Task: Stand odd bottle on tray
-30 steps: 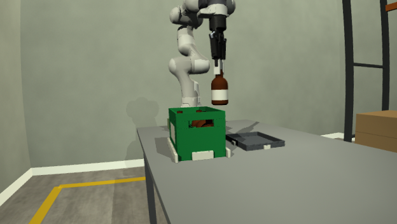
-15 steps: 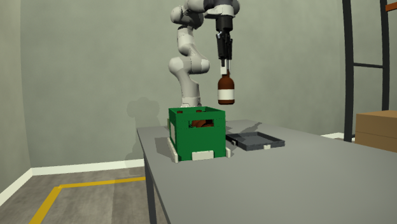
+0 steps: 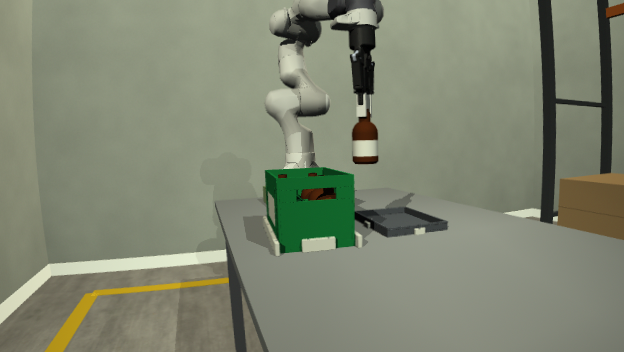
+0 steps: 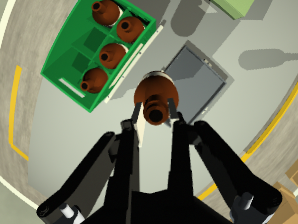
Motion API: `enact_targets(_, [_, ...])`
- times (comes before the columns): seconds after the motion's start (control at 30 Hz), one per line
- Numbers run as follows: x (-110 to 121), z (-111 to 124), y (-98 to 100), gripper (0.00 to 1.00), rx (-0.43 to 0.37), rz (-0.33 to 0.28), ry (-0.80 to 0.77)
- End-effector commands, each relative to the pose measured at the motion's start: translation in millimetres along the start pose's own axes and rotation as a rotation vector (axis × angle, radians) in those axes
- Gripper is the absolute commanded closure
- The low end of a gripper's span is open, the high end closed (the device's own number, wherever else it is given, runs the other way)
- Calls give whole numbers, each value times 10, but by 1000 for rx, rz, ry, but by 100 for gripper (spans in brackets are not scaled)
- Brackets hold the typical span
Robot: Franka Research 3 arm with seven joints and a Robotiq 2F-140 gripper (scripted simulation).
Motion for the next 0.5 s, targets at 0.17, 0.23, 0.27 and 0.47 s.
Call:
enact_targets(0.17, [150,109,14,90,-3,1,-27])
enact_targets(0.23, [168,121,14,90,-3,1,-27])
enact_targets(0.27, [185,133,14,90,-3,1,-27])
enact_targets(0.47, [287,202,14,90,-3,1,-27])
Point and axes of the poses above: the point where the finger pads meet when closed, its own y axis back along the fingers, its own x axis across the jaws, z = x × y, the point moved 10 cm from there along y, back along the fingers, and after that the axes turned 7 degrees about -y, right-handed, at the moved point
